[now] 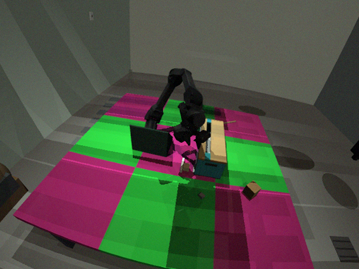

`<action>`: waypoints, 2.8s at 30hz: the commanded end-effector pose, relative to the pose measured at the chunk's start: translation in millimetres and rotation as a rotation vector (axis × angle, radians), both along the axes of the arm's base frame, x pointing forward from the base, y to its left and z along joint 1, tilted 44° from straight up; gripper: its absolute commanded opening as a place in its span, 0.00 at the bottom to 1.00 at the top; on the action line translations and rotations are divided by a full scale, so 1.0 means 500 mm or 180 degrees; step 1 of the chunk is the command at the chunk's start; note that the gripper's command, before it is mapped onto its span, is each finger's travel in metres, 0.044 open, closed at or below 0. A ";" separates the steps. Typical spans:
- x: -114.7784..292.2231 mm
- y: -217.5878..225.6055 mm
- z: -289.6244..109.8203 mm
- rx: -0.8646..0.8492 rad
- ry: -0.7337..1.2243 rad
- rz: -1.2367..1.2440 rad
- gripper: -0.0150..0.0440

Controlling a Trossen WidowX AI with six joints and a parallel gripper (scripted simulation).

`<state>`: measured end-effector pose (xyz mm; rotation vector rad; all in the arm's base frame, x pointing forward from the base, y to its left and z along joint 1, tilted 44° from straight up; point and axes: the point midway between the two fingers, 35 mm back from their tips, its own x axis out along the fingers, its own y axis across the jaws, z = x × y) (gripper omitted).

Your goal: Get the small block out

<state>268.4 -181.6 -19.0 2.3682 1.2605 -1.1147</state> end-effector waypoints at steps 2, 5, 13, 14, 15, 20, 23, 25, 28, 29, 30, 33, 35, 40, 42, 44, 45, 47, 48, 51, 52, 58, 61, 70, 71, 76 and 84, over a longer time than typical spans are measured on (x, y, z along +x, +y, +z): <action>-0.015 -0.014 -0.012 0.1326 0.1651 -0.2237 0.74; -0.016 -0.014 -0.012 0.1344 0.1674 -0.2265 0.74; -0.016 -0.014 -0.012 0.1344 0.1674 -0.2265 0.74; -0.016 -0.014 -0.012 0.1344 0.1674 -0.2265 0.74; -0.016 -0.014 -0.012 0.1344 0.1674 -0.2265 0.74; -0.016 -0.014 -0.012 0.1344 0.1674 -0.2265 0.74; -0.016 -0.014 -0.012 0.1344 0.1674 -0.2265 0.74; -0.015 -0.011 -0.016 0.1343 0.1674 -0.2266 0.74; -0.006 0.039 -0.074 0.1340 0.1673 -0.2268 0.74; -0.005 0.062 -0.096 0.1342 0.1673 -0.2267 0.74; -0.005 0.085 -0.116 0.1346 0.1673 -0.2265 0.74; -0.009 0.122 -0.144 0.1356 0.1672 -0.2259 0.74; -0.009 0.122 -0.144 0.1356 0.1672 -0.2259 0.74; -0.009 0.123 -0.146 0.1356 0.1672 -0.2260 0.74; -0.008 0.126 -0.150 0.1355 0.1672 -0.2260 0.74; -0.007 0.130 -0.156 0.1355 0.1672 -0.2260 0.74; -0.007 0.132 -0.158 0.1355 0.1672 -0.2260 0.74; -0.007 0.136 -0.163 0.1355 0.1673 -0.2260 0.74; -0.007 0.138 -0.166 0.1355 0.1673 -0.2261 0.74; -0.006 0.144 -0.174 0.1355 0.1672 -0.2261 0.74; -0.006 0.146 -0.176 0.1355 0.1672 -0.2261 0.74; -0.005 0.159 -0.191 0.1356 0.1672 -0.2261 0.74; -0.005 0.166 -0.198 0.1357 0.1672 -0.2260 0.74; -0.006 0.185 -0.219 0.1361 0.1672 -0.2259 0.74; -0.006 0.188 -0.221 0.1361 0.1672 -0.2258 0.74; -0.008 0.199 -0.232 0.1364 0.1673 -0.2257 0.74; -0.008 0.202 -0.235 0.1365 0.1673 -0.2256 0.51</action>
